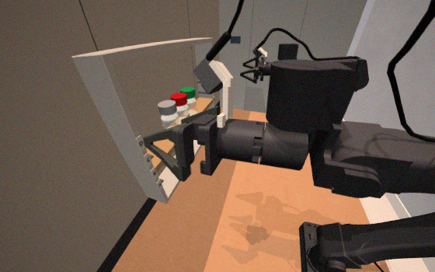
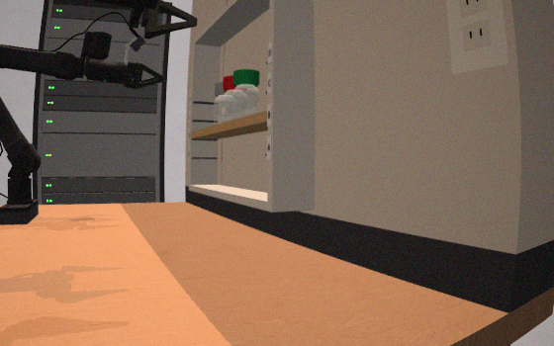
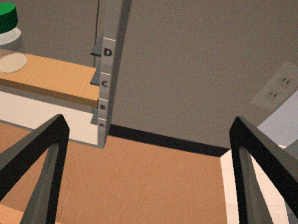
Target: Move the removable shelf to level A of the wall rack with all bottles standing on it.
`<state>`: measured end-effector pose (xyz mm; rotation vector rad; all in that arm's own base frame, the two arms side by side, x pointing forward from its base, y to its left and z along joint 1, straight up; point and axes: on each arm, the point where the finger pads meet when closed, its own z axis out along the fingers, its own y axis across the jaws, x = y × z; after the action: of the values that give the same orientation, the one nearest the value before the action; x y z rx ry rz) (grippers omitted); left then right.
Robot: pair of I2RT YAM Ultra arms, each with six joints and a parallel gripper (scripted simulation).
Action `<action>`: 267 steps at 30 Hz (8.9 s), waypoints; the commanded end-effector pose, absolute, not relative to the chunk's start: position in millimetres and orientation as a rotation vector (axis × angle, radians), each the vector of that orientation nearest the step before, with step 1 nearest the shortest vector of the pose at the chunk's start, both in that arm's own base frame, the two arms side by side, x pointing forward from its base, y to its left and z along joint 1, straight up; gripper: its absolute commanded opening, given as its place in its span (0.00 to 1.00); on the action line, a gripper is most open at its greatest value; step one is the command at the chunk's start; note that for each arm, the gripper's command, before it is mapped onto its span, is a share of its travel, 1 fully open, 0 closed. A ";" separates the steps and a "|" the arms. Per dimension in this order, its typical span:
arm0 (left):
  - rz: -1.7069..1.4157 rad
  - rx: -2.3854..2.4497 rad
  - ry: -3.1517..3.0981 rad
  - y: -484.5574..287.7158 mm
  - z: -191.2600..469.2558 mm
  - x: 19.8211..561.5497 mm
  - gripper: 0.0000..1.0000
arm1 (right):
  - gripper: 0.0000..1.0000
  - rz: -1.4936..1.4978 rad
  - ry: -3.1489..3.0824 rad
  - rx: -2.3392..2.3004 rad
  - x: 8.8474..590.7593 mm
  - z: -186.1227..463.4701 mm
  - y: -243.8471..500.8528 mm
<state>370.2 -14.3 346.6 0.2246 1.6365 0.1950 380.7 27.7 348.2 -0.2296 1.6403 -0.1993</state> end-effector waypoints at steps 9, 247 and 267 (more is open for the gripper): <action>0.310 0.308 1.557 -18.6 354.5 357.9 1.00 | 1.00 -0.314 1.565 -0.305 371.0 356.2 34.3; 1.213 1.207 1.213 -73.8 168.8 378.6 1.00 | 1.00 -1.229 1.229 -1.196 427.9 180.5 126.4; 1.213 1.207 1.213 -73.7 163.8 388.6 1.00 | 1.00 -1.229 1.229 -1.196 437.9 175.4 126.2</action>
<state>381.1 -72.7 149.8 1.2485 1.2435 1.2021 430.2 124.9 160.1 -1.2467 1.2540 -1.2261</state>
